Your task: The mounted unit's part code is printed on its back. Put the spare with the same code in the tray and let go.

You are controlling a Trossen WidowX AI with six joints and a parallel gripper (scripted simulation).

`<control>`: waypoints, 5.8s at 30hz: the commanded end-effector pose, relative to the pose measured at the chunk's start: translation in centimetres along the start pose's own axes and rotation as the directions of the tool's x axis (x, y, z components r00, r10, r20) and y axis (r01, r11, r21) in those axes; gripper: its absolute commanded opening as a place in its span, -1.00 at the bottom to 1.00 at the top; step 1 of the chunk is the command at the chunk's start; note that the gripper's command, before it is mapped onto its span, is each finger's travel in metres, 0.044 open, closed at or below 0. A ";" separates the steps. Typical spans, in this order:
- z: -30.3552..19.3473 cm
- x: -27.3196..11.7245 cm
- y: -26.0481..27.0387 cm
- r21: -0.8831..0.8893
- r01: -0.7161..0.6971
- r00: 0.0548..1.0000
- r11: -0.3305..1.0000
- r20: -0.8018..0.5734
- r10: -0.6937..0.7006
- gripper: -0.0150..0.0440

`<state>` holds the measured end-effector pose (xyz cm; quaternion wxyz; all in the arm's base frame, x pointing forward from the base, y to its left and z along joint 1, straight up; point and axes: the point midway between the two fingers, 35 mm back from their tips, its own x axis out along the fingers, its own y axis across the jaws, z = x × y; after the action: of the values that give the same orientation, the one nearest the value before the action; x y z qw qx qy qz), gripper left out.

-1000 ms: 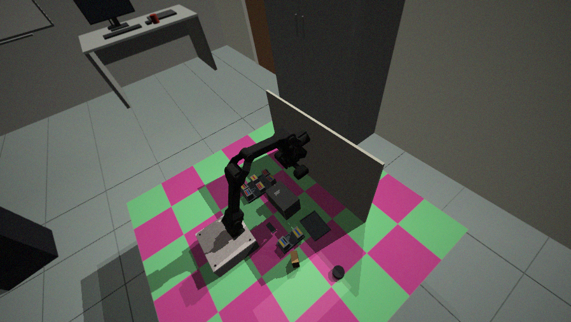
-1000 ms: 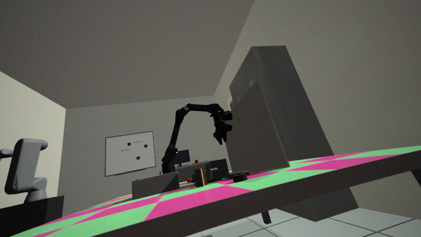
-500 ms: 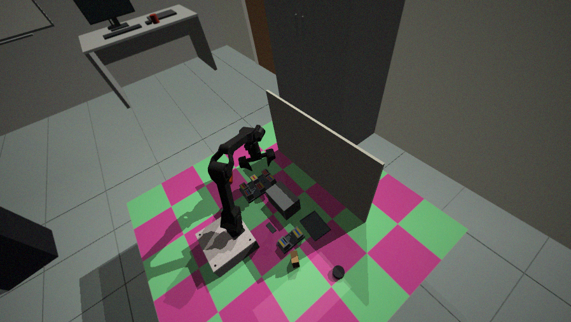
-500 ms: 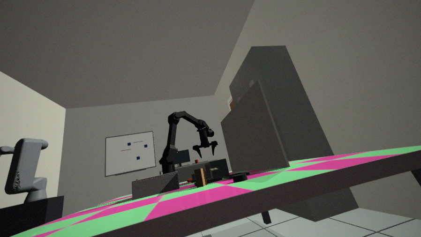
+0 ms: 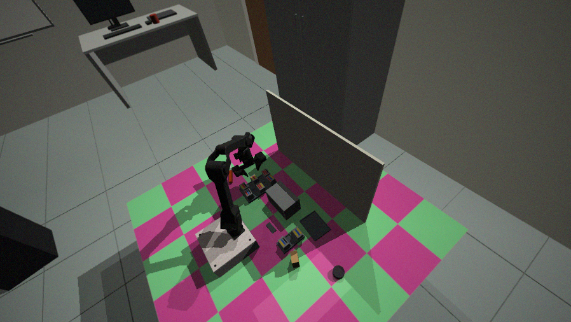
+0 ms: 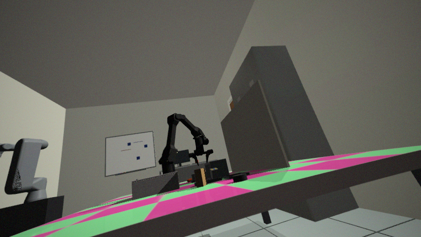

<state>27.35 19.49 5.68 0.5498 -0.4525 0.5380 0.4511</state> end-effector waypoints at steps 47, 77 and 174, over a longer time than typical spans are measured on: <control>0.2 7.2 0.0 -0.007 0.003 1.000 1.000 0.002 -0.003 0.53; 0.1 8.3 0.1 -0.007 0.002 1.000 1.000 0.002 -0.002 -0.49; -32.4 -7.7 -12.8 0.028 0.036 0.999 0.999 -0.021 -0.036 -0.49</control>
<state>34.27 -13.34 13.07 0.5617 -0.4561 0.5428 0.4264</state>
